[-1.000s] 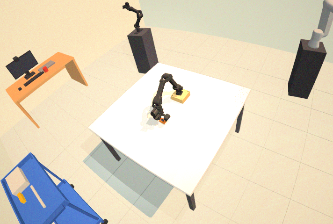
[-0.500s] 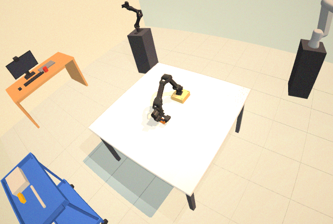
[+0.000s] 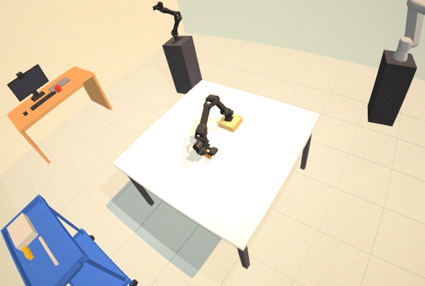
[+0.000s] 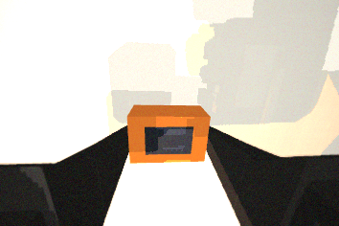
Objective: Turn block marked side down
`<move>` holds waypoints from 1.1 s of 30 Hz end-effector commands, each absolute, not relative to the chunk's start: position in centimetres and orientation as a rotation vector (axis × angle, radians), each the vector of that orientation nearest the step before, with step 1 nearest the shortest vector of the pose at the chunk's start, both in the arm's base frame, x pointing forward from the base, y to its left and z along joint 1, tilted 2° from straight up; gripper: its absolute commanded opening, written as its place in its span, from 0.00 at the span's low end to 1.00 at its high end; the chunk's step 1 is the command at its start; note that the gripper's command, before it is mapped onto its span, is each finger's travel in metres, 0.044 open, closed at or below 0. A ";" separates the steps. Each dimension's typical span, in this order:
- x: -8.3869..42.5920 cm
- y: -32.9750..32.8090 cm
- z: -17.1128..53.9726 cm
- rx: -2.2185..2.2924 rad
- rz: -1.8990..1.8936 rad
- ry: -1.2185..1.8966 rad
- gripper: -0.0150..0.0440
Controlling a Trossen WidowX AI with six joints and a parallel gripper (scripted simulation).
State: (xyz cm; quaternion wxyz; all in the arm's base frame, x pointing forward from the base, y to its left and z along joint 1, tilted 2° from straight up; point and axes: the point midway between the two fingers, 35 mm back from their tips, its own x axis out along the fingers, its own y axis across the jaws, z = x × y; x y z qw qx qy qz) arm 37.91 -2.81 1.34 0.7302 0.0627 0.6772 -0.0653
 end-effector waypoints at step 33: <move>38.1 -2.8 3.3 0.116 -0.157 1.286 0.25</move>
